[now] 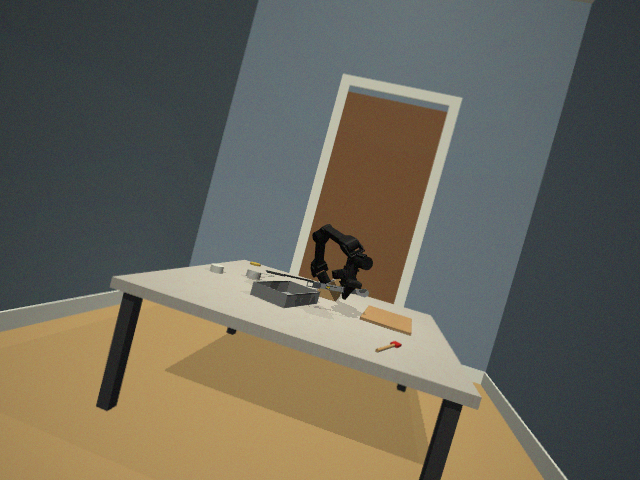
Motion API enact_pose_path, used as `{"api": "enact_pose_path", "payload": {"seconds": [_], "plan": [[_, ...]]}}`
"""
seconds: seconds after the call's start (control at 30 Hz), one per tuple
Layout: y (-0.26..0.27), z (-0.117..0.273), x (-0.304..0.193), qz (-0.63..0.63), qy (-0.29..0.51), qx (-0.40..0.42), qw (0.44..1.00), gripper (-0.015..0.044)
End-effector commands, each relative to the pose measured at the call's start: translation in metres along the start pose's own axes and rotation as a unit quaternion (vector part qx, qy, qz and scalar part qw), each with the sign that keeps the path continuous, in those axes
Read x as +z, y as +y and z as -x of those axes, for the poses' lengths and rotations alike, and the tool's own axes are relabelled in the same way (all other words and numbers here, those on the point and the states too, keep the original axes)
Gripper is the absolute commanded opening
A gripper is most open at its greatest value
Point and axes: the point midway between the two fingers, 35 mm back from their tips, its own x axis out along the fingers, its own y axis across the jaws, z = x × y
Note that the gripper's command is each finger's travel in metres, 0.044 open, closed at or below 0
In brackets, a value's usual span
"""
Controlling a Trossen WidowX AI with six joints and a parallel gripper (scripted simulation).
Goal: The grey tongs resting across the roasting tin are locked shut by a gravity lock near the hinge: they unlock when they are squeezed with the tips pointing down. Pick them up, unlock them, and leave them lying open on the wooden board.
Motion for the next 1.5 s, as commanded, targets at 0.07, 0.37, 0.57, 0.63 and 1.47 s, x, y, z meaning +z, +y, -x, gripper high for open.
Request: {"api": "enact_pose_path", "payload": {"seconds": [0.07, 0.37, 0.57, 0.63, 1.47], "plan": [[0.003, -0.004, -0.040, 0.058, -0.006, -0.003, 0.998, -0.0150], [0.001, -0.002, -0.071, 0.101, -0.003, 0.001, 0.995, -0.0150], [-0.008, 0.006, -0.122, 0.174, 0.006, 0.012, 0.985, -0.0150], [-0.013, 0.007, -0.140, 0.198, 0.008, 0.016, 0.980, -0.0150], [-0.112, 0.001, -0.322, 0.477, 0.016, 0.036, 0.878, -0.0150]]}}
